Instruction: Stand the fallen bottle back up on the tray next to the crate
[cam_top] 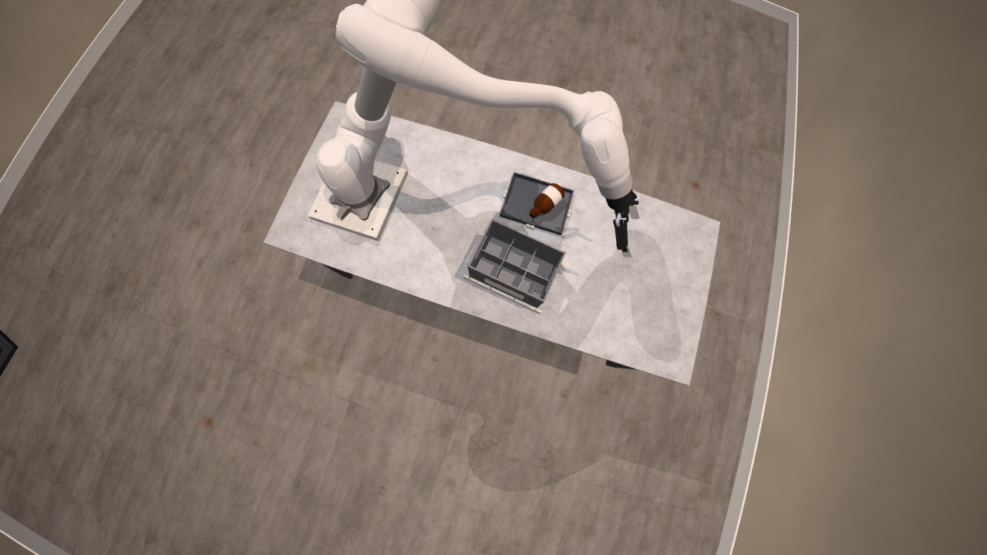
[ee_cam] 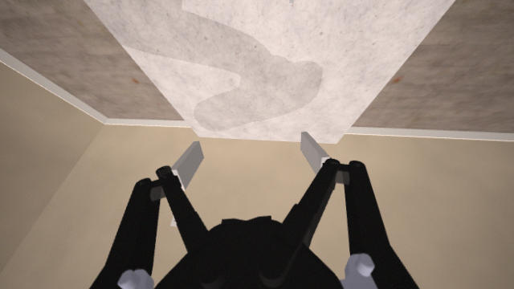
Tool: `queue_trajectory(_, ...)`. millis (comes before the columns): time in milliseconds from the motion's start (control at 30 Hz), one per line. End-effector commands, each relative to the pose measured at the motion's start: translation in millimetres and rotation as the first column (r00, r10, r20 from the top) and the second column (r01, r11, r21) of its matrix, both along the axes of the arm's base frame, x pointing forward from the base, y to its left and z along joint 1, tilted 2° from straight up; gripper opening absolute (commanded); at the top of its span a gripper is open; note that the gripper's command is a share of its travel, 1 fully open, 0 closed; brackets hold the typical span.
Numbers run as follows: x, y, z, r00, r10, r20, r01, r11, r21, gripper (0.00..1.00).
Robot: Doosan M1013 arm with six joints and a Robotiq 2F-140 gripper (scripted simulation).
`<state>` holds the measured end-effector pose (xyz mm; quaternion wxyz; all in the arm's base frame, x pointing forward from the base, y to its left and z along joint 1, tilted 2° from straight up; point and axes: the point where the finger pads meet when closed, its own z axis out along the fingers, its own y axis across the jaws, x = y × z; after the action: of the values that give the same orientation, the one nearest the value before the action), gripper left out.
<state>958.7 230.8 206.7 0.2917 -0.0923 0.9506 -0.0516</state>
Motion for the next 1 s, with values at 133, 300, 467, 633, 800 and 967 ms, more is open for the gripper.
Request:
queue_trajectory(133,0,0,0,1.000,0.000,0.000,0.000,1.000,0.000,1.00)
queue_trajectory(300,0,0,0,1.000,0.000,0.000,0.000,1.000,0.000,1.00)
queue_trajectory(467,0,0,0,1.000,0.000,0.000,0.000,1.000,0.000,1.00)
queue_trajectory(633,-1,0,0,1.000,-0.008,-0.001,0.008,1.000,0.003,1.00)
queue_trajectory(800,-19,-1,-1,0.992,-0.125,-0.021,0.126,0.991,0.036,1.00)
queue_trajectory(967,-46,2,-5,0.955,-0.290,-0.064,0.294,0.952,0.081,1.00)
